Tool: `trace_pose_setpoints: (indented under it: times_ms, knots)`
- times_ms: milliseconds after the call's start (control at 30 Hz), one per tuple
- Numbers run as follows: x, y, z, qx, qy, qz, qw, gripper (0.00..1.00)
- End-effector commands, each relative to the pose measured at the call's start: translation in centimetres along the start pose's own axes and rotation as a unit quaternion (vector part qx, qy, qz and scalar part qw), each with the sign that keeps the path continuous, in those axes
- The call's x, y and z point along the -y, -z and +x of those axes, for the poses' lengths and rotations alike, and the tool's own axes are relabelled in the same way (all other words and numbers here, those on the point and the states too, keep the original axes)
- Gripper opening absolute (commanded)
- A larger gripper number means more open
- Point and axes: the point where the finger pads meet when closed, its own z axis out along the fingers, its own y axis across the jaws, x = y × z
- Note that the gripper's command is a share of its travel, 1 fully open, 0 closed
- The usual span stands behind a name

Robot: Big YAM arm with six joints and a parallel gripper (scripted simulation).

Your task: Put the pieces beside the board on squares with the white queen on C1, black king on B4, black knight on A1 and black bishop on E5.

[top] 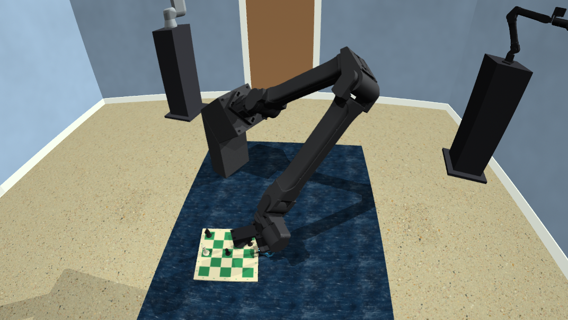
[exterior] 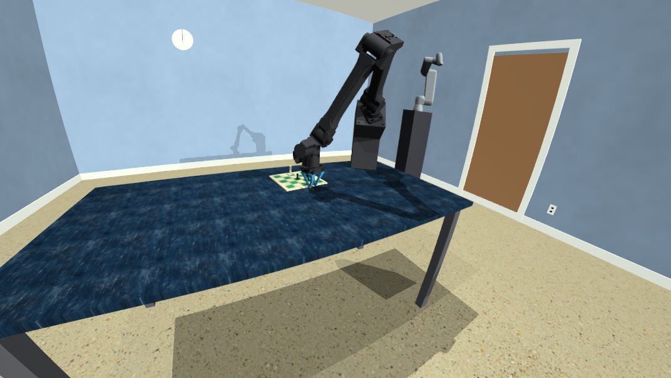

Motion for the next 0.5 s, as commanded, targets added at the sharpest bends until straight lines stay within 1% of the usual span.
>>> trace_pose_setpoints:
  times_ms: [0,433,467]
  knots:
    - [-0.2,-0.21,-0.09,0.001,-0.007,-0.002,1.0,0.35]
    - [-0.2,-0.21,-0.09,0.001,-0.007,-0.002,1.0,0.35]
    - [-0.2,-0.21,-0.09,0.001,-0.007,-0.002,1.0,0.0]
